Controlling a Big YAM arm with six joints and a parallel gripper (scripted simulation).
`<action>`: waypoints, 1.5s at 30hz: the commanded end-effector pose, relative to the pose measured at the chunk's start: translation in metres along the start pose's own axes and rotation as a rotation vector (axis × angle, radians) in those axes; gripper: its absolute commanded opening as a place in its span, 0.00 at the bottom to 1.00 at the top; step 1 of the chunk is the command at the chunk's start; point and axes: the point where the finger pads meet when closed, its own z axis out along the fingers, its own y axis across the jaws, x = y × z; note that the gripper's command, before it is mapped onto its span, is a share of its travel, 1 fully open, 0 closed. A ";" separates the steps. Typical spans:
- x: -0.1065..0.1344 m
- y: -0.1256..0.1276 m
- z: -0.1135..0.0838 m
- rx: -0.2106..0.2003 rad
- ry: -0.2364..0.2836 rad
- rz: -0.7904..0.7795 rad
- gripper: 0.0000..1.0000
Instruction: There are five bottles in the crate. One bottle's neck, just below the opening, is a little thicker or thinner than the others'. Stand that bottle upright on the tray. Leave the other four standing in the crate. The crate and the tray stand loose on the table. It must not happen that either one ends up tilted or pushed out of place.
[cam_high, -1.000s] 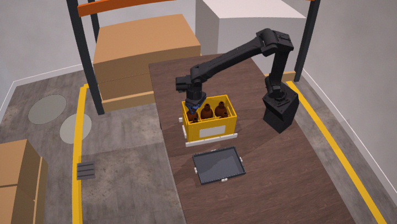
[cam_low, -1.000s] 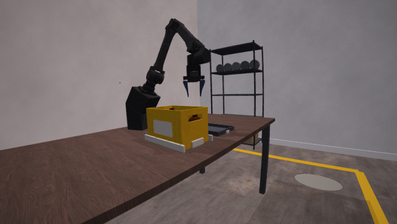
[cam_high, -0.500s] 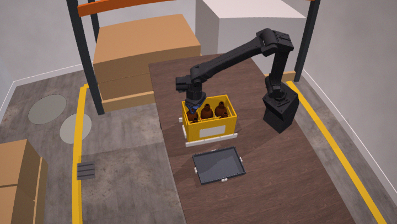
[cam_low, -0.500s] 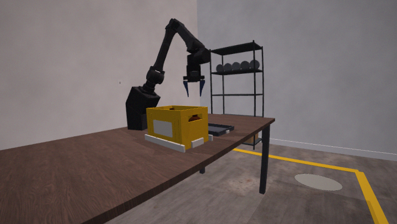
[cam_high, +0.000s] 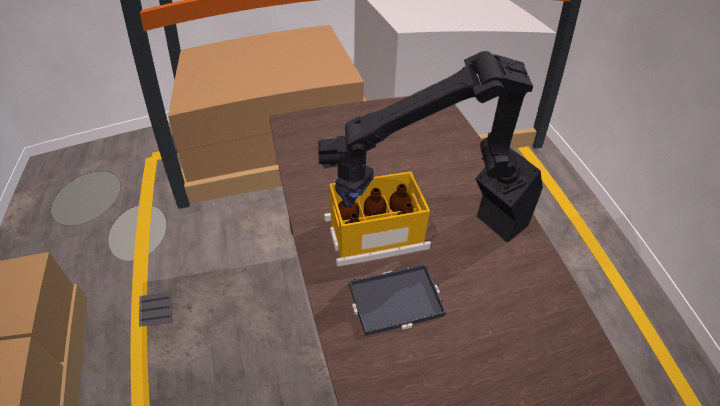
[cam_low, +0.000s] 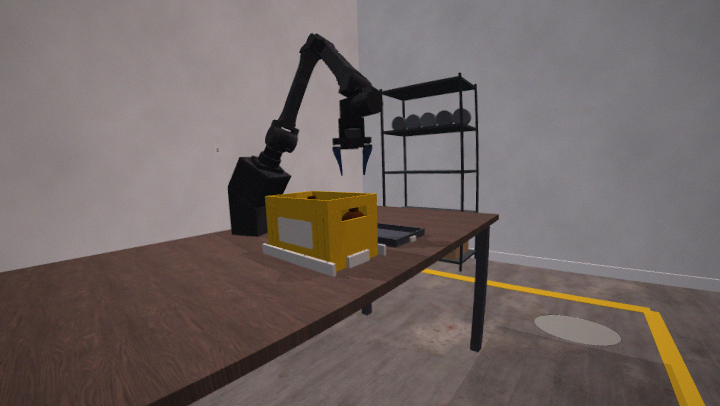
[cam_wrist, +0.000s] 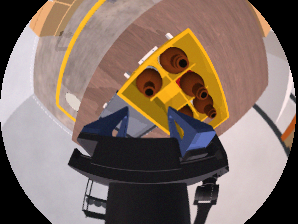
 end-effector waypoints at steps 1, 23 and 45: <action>0.003 0.000 0.016 0.008 0.018 0.002 0.61; 0.002 0.002 0.037 0.006 0.015 0.000 0.61; 0.004 0.000 0.053 0.008 0.018 0.000 0.61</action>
